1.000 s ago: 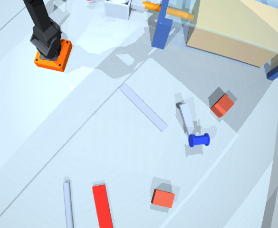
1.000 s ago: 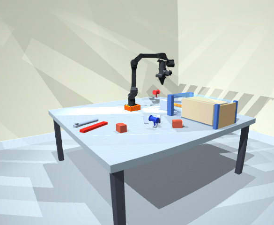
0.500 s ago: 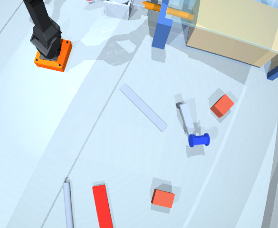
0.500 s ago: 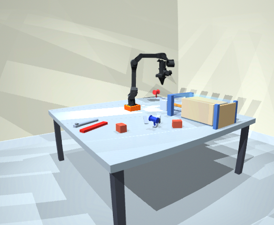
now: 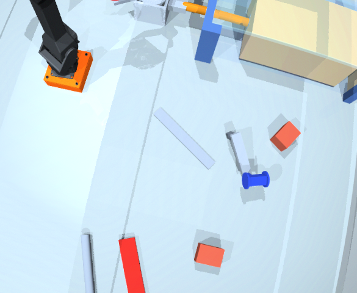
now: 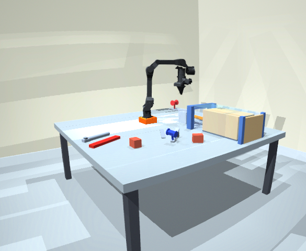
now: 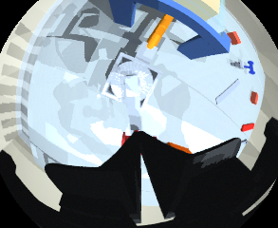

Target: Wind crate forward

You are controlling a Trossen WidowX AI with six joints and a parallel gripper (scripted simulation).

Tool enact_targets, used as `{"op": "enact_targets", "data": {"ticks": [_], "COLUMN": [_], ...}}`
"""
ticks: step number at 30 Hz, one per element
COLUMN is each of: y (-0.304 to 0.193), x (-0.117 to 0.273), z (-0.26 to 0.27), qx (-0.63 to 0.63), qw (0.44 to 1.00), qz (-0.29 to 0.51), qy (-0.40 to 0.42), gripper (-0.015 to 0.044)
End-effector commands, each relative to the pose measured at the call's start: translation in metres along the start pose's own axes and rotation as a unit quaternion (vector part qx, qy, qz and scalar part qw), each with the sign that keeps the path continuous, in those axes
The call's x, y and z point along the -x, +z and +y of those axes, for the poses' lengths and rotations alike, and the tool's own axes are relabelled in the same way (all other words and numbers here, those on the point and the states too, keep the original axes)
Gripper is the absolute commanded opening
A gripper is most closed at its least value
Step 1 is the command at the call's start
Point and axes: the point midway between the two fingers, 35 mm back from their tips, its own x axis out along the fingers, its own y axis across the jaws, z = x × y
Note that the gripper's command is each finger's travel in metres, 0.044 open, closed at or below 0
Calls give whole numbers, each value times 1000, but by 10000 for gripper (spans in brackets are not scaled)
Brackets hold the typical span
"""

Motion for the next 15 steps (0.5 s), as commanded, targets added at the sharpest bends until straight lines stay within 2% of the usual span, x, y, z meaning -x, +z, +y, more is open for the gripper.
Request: {"op": "enact_targets", "data": {"ticks": [1, 10, 12, 15], "y": [0, 0, -3, -16], "x": [0, 0, -1, -4], "z": [0, 0, 0, 1], "qx": [0, 0, 35, 184], "qw": [1000, 1000, 999, 983], "qz": [0, 0, 0, 0], "qy": [0, 0, 0, -2], "gripper": [0, 0, 53, 131]}}
